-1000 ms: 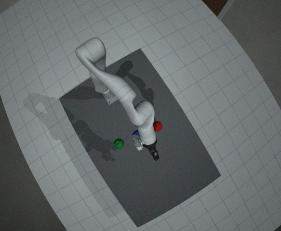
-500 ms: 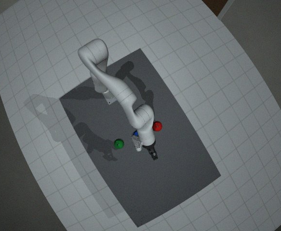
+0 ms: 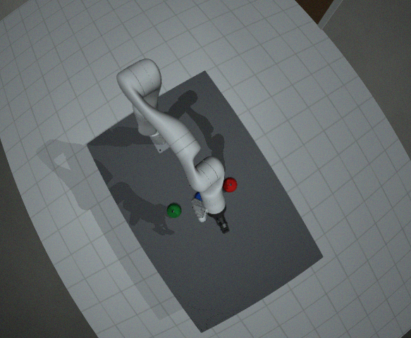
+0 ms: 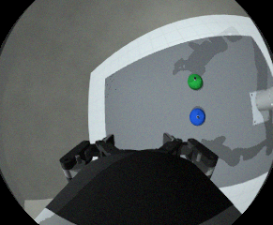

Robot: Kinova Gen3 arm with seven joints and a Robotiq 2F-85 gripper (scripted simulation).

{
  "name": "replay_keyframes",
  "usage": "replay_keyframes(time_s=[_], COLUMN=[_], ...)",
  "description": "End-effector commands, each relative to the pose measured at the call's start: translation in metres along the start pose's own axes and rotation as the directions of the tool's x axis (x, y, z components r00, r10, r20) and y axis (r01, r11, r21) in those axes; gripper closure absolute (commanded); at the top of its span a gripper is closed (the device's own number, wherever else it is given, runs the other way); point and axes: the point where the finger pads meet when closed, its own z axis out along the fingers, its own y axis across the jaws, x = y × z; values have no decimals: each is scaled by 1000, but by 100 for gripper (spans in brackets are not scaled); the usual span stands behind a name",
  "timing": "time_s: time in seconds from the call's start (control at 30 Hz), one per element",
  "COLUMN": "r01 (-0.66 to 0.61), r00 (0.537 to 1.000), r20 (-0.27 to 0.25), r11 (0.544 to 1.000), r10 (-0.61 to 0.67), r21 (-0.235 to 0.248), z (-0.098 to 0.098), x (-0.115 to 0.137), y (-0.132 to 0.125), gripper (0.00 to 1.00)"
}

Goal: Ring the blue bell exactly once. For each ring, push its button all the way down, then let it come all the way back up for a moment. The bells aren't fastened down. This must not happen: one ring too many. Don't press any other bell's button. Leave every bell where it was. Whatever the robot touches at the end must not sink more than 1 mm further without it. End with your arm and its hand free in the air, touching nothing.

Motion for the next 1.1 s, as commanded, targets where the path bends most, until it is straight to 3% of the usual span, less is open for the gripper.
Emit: replay_keyframes(time_s=[0.0,0.37,0.4,0.8,0.83,1.07], r01=[-4,-4,-5,-6,-6,-7], r00=[1000,1000,1000,1000,1000,1000], r20=[-9,-9,-3,-3,4,4], r11=[1000,1000,997,998,992,993], r10=[4,4,5,6,7,8], r21=[-15,-15,-71,-70,-122,-121], z=[5,5,20,20,33,33], x=[6,6,10,10,13,13], y=[3,3,20,20,37,36], gripper=[0,0,0,0,0,0])
